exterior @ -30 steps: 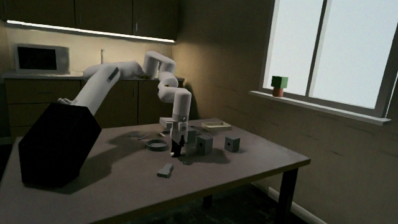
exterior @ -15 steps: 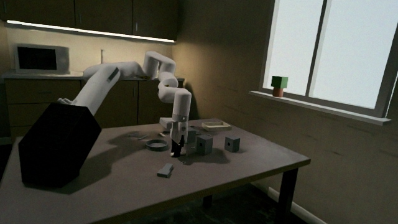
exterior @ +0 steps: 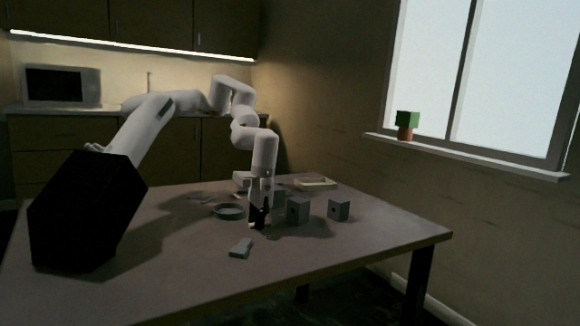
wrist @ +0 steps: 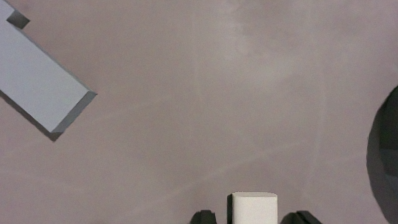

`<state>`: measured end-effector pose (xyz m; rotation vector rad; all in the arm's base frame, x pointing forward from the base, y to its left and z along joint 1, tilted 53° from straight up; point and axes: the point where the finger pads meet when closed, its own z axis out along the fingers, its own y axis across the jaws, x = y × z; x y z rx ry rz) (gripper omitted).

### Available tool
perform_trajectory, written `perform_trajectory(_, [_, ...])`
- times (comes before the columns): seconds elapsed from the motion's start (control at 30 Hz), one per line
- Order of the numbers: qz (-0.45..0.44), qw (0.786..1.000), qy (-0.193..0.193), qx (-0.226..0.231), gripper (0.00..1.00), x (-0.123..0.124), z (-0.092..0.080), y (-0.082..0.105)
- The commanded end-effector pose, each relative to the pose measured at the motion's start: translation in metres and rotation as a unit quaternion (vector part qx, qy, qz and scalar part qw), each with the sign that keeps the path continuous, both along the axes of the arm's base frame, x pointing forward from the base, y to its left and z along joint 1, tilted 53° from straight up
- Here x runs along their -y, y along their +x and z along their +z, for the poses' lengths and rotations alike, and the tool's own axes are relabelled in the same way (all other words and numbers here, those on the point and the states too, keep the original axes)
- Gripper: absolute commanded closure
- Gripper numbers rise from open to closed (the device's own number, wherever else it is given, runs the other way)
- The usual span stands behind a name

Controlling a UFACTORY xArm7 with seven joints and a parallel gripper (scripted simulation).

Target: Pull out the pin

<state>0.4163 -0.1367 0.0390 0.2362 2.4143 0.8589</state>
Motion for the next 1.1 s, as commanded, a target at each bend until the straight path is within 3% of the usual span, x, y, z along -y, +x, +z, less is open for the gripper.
perform_trajectory(0.0, [-0.002, 1.000, -0.001, 0.000, 0.53, 0.002, 0.001, 0.000])
perform_trajectory(0.8, [-0.001, 1.000, -0.001, 0.001, 0.53, 0.011, 0.011, -0.012])
perform_trajectory(1.07, [-0.002, 1.000, -0.002, 0.001, 0.53, 0.020, 0.021, -0.023])
